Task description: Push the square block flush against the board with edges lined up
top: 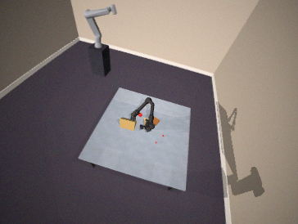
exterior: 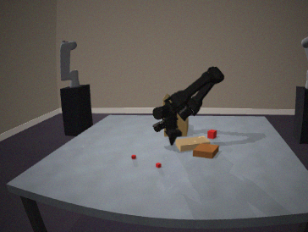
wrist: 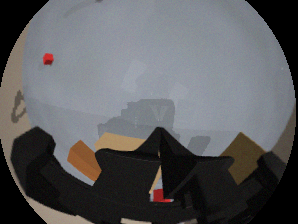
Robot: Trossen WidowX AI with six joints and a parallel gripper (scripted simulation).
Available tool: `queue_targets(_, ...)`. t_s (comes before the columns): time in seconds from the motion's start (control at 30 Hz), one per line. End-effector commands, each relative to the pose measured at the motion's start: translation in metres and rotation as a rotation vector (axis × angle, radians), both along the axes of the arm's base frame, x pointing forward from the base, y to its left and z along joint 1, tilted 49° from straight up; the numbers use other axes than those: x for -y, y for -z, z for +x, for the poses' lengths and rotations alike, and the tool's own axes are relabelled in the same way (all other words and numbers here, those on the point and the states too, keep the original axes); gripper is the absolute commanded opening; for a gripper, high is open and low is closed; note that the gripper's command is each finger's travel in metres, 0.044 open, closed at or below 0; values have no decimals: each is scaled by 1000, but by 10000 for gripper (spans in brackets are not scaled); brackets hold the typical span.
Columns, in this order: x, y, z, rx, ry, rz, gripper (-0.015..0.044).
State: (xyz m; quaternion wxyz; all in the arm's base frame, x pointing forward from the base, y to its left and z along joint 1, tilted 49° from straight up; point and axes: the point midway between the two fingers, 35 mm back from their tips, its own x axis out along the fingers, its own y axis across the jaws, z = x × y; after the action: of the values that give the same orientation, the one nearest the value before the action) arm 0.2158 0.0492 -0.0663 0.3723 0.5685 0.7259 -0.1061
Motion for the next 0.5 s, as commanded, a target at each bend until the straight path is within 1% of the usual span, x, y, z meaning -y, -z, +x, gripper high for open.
queue_targets(0.0, -4, -3, -2, -5, 3, 3, 0)
queue_targets(0.47, -16, -19, -9, -6, 4, 1, 0)
